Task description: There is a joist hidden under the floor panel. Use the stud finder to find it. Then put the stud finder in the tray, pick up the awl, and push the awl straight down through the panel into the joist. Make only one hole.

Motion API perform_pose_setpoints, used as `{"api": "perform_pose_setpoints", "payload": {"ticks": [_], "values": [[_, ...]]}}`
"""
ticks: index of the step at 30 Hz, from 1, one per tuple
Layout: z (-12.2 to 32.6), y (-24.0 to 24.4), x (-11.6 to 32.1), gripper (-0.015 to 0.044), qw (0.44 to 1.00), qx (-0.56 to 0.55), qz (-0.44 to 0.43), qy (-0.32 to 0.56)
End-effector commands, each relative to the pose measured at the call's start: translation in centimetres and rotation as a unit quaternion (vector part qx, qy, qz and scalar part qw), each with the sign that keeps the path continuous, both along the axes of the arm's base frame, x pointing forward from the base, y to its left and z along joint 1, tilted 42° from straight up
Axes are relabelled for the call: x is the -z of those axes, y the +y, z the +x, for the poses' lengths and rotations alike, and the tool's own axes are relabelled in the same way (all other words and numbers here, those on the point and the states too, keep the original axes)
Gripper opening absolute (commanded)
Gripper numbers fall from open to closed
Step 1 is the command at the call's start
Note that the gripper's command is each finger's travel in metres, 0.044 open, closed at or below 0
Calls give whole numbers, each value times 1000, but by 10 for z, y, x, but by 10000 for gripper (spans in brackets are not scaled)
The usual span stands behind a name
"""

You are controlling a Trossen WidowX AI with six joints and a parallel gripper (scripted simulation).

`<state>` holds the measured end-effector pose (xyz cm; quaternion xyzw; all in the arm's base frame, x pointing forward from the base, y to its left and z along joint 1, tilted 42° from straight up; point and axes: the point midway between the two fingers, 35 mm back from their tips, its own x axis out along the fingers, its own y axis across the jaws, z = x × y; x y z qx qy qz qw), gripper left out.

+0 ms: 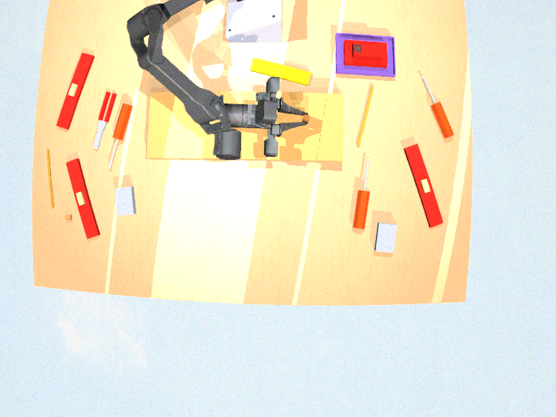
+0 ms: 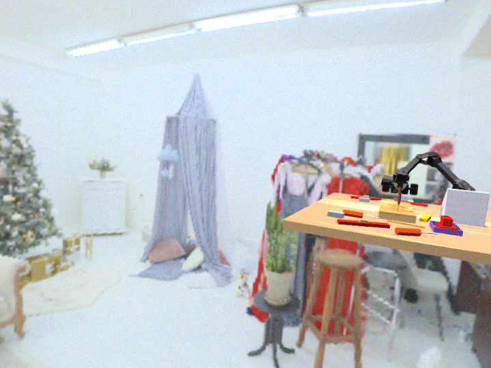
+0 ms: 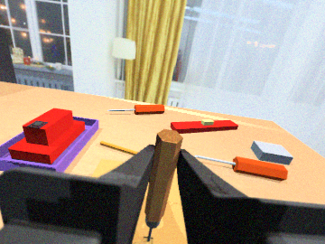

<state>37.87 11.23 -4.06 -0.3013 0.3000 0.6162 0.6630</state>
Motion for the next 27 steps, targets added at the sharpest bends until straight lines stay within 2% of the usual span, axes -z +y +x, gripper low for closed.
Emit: {"api": "perform_pose_setpoints", "payload": {"ticks": [1,27], "values": [[-1,-4,7,0,1000,-3,1,0],[0,-6,7,0,1000,-1,0,-1]]}}
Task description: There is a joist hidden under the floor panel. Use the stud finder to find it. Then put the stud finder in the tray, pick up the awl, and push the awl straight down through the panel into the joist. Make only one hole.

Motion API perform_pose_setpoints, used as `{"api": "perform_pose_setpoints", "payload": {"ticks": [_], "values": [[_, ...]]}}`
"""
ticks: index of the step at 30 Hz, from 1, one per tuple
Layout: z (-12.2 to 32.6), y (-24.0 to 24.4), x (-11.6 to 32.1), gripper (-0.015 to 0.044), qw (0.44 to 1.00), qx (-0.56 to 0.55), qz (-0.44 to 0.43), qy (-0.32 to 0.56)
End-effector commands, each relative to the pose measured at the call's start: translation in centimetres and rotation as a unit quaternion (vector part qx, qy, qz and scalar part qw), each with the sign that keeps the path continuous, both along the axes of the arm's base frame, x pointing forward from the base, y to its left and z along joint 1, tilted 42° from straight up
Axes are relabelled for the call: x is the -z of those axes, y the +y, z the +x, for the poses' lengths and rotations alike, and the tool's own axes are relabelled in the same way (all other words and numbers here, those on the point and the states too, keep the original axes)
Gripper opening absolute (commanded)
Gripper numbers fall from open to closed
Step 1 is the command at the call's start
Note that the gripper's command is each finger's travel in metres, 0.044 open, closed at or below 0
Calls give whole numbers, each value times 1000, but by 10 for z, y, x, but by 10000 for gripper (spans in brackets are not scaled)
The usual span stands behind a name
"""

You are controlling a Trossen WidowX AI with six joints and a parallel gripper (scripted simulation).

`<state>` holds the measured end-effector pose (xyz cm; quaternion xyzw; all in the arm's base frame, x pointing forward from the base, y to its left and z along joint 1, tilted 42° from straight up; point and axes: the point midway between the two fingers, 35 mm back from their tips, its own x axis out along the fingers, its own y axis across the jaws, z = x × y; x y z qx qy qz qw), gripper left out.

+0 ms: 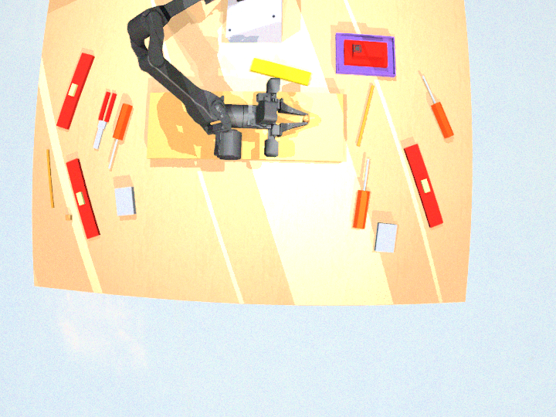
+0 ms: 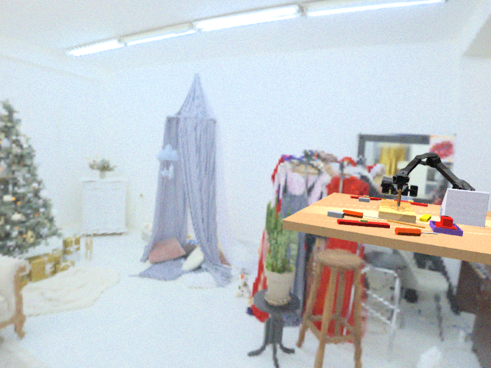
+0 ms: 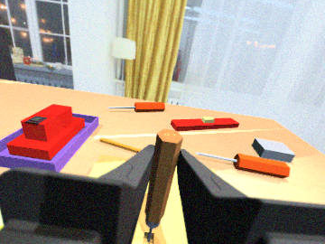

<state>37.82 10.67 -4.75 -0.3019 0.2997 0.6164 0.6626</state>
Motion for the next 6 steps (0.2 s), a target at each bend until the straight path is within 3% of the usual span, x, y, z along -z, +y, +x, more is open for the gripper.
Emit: {"api": "perform_pose_setpoints", "payload": {"ticks": [1,6], "values": [[0,0,0,0,1000,0,0,0],[0,0,0,0,1000,0,0,0]]}}
